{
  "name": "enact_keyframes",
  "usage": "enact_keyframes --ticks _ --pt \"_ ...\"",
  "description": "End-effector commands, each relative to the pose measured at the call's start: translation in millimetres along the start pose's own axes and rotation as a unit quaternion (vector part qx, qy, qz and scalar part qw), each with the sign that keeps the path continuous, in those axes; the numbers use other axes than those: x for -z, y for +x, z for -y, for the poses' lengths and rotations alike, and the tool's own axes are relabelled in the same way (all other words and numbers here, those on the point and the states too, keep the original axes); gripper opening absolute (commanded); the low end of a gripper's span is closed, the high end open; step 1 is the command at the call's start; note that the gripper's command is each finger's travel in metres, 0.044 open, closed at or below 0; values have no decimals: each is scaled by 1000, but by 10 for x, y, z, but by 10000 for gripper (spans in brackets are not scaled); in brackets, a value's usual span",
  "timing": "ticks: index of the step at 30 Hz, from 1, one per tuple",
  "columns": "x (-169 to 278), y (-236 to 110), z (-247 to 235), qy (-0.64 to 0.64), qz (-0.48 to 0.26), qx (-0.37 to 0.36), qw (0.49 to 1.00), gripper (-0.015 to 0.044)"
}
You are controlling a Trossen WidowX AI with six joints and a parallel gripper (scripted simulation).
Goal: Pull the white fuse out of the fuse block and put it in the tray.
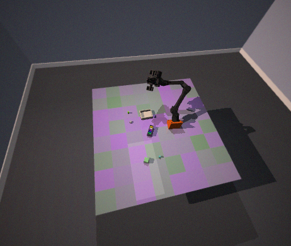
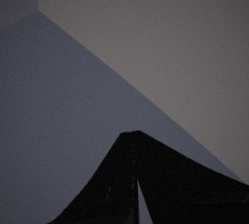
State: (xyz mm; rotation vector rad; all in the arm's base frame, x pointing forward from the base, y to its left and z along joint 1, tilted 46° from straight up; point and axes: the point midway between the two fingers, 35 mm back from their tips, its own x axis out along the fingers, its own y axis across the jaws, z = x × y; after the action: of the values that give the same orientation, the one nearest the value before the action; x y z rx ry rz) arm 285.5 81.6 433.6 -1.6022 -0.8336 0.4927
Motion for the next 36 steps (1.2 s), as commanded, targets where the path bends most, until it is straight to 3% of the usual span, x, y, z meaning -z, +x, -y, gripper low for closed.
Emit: enact_keyframes --ticks 1,3,6,11,17,26,36 --pt "14 11 -21 10 -2 -2 1000 26" --pt "120 95 -202 90 -22 -22 995 68" --pt "306 266 -661 263 -72 -69 960 68" --pt "427 434 -1393 472 -163 -137 856 68" --pt "390 478 -2129 617 -271 -194 713 68" --pt "120 300 -3125 711 -458 -243 475 68" --pt "-324 -237 -3945 646 -689 -220 242 68"
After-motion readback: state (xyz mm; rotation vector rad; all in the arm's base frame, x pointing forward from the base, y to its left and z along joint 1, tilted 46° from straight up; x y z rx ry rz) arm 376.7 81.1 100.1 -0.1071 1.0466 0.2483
